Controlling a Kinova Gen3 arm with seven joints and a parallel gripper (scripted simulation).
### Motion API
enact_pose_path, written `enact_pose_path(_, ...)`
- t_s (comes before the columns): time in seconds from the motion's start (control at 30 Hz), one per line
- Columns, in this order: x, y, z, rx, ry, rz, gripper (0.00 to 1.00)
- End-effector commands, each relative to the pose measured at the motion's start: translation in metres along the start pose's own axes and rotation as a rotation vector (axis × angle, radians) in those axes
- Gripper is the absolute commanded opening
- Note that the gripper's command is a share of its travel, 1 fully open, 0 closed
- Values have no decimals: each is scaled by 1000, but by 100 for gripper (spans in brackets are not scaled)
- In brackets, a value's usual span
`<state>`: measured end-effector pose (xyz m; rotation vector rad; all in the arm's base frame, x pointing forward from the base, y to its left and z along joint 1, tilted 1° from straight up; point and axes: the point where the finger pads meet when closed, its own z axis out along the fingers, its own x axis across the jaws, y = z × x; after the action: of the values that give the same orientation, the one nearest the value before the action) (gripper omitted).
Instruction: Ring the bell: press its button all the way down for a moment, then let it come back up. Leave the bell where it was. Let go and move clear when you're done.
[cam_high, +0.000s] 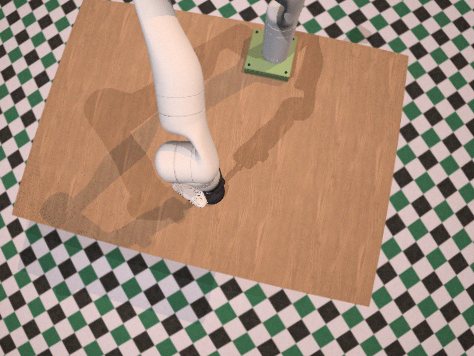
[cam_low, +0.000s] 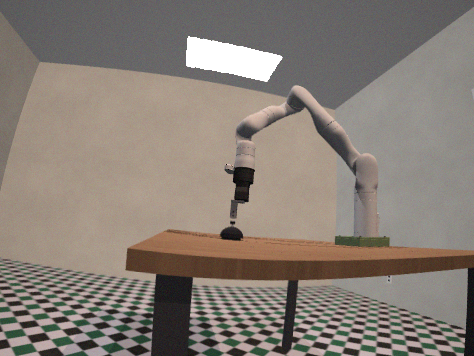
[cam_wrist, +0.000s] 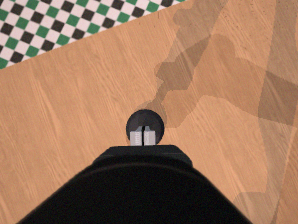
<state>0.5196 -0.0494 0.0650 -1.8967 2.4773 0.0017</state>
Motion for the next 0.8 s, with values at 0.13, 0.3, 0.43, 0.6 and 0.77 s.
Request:
enact_pose_path(0.13,0,0,2,2,2,-2,17)
enact_pose_path(0.3,0,0,2,2,2,-2,17)
enact_pose_path(0.43,0,0,2,2,2,-2,17)
enact_pose_path(0.6,1,0,4,2,2,-2,17)
enact_pose_path(0.77,1,0,5,2,2,-2,17)
